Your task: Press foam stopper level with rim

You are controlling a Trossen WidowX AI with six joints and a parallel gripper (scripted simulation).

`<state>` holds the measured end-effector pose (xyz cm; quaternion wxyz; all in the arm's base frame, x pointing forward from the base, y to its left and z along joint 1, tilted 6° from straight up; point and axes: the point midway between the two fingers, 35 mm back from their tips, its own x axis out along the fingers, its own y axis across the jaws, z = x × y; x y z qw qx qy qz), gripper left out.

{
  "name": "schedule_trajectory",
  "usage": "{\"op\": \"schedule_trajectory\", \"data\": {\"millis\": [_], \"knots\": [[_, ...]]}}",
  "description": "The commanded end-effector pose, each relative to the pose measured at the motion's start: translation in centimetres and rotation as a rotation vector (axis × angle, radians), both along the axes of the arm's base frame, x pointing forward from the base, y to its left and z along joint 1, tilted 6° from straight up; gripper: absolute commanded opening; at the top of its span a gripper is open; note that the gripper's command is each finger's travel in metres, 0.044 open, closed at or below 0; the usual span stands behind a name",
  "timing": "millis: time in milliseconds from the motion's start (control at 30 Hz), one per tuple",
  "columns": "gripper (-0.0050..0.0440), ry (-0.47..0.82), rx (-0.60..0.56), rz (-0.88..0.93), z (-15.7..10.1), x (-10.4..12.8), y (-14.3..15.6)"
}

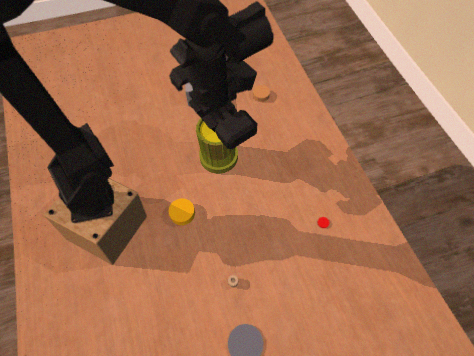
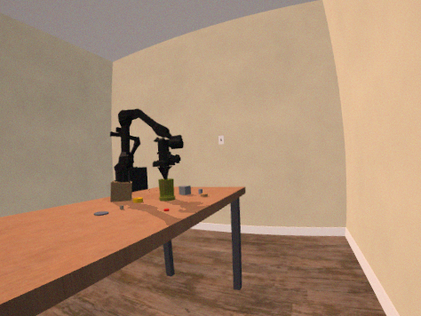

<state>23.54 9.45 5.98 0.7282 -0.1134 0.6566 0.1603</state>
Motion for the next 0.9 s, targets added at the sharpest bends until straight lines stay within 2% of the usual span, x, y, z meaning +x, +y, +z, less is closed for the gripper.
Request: {"op": "schedule_trajectory", "data": {"millis": [0,867], "knots": [[0.0000,0.003,-0.004,-0.006,-0.13,-0.14,-0.07],[0.0000,0.003,-0.003,-0.006,-0.32,-0.26,-0.11]]}}
